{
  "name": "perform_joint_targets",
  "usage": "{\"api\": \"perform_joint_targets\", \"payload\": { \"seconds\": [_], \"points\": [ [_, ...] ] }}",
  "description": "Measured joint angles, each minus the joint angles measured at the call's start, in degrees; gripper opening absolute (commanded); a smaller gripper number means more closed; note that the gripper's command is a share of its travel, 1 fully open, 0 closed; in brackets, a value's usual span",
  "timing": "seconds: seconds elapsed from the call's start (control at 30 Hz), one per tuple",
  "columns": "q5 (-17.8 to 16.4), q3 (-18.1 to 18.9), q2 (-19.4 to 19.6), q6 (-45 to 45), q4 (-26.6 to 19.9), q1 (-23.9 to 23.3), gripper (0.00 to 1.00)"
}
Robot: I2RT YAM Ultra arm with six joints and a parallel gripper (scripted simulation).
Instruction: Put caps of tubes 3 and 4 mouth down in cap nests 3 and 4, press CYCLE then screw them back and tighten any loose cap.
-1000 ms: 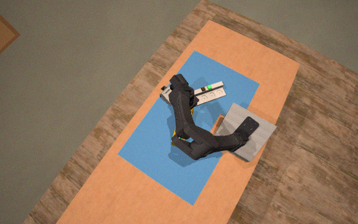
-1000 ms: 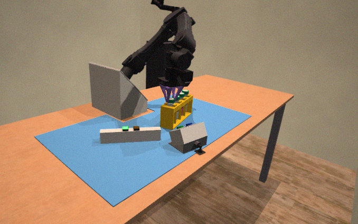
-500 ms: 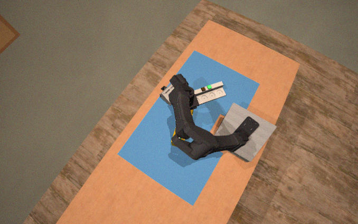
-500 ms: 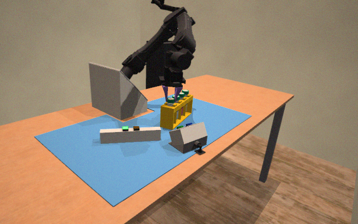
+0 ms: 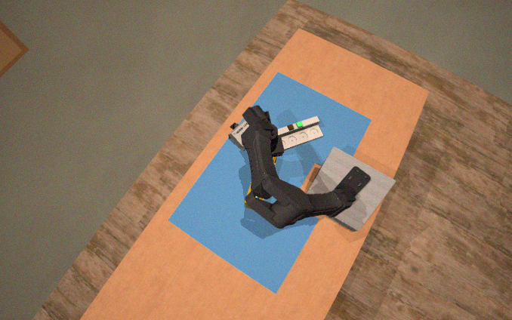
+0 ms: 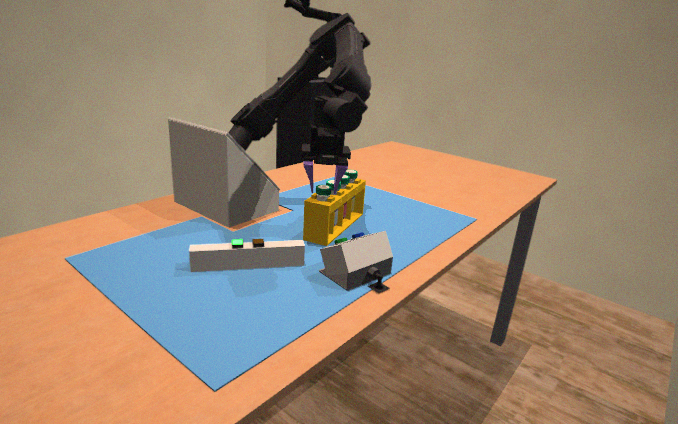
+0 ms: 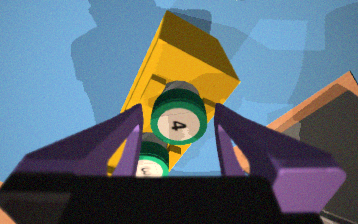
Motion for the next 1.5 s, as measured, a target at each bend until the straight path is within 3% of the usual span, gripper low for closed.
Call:
{"api": "perform_joint_targets", "payload": {
  "seconds": [0.2,0.53,1.5],
  "points": [
    [0.0,0.0,0.0,-1.8,-0.2,0.0,0.49],
    [0.0,0.0,0.0,-17.4,-0.2,0.0,0.49],
    [0.0,0.0,0.0,-76.9,-0.2,0.0,0.49]
  ]
}}
